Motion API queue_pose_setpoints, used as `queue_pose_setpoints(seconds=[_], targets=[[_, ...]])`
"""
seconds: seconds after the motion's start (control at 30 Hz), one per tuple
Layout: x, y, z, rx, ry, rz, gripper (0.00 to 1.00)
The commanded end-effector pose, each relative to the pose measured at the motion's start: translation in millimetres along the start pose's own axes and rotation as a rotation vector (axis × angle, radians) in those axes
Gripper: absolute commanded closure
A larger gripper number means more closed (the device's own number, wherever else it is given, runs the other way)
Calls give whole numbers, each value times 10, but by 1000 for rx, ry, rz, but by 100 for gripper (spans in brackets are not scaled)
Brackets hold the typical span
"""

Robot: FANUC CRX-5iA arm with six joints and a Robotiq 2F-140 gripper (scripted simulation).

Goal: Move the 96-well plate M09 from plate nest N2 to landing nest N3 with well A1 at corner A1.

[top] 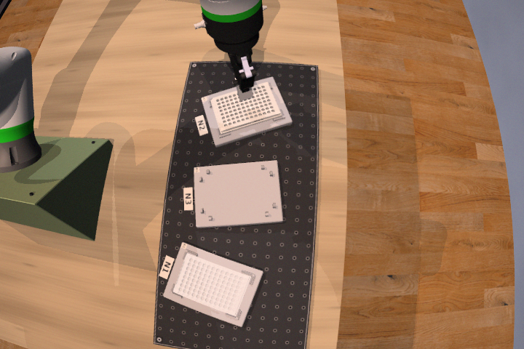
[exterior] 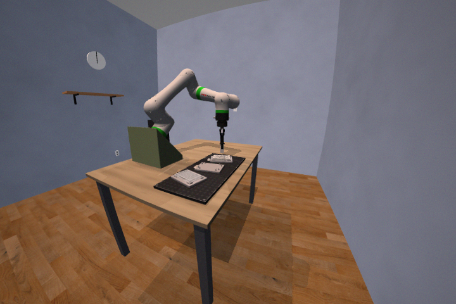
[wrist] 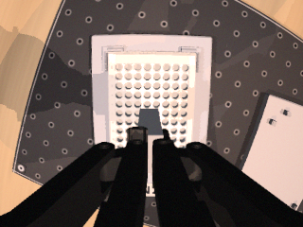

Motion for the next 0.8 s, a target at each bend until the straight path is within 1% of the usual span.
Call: queue_pose_setpoints(seconds=[0.0, 0.3, 0.33, 0.77], targets=[[-2, 1, 1, 0, 0, 0, 100], [-2, 1, 1, 0, 0, 0, 100], [-2, 1, 1, 0, 0, 0, 34], [-2, 1, 1, 0, 0, 0, 34]])
Point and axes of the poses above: the point where the finger pads meet when closed, its own x axis out along the fingers, its own z axis across the jaws, y = z × x, the point moved 2 cm from there along -x, back along the fingers, and after that the axes turned 2 degrees about x, right-handed, at the moved point
